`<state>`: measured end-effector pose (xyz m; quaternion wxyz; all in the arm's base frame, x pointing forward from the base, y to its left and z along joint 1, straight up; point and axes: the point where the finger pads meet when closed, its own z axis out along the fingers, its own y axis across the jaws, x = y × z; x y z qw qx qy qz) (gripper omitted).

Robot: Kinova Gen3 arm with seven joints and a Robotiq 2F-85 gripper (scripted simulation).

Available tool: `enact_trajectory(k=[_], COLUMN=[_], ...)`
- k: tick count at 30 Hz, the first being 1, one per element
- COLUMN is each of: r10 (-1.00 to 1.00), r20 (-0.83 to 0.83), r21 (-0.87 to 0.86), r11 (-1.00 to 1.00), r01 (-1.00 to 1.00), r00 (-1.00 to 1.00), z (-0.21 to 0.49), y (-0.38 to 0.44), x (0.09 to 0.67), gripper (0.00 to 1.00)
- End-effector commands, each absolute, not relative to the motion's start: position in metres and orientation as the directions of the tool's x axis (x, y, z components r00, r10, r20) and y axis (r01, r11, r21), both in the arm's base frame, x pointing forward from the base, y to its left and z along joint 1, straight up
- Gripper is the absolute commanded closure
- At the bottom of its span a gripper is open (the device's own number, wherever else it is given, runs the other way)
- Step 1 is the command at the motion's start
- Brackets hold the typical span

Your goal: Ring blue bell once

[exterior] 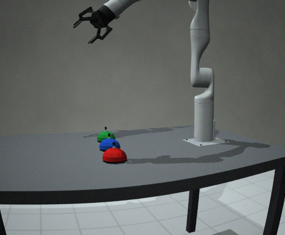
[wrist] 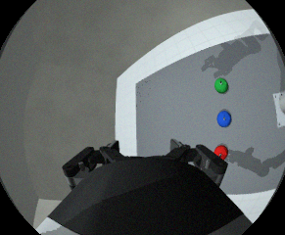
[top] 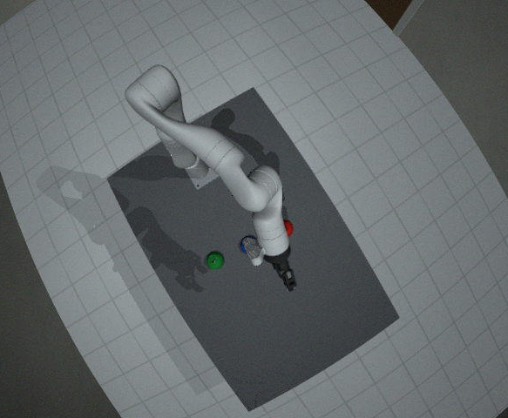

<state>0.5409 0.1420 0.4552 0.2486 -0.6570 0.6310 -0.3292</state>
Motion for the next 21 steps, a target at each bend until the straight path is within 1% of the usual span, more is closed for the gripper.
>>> enact_trajectory(k=[1,8,9,21], r10=[-0.992,-0.992,-0.992,-0.993], r20=[0.124,0.125,0.122,0.120], r21=[-0.739,-0.738,-0.695,-0.697], r11=[-0.080,-0.081,-0.074,-0.072], r01=[-0.669,-0.669,-0.715,-0.714], r00=[-0.019,-0.018,-0.016,-0.017], z=[0.454,0.453,0.427,0.428], y=[0.138,0.138,0.128,0.128], x=[0.545,0.544,0.543,0.543], gripper=[0.00,0.00,0.00,0.00])
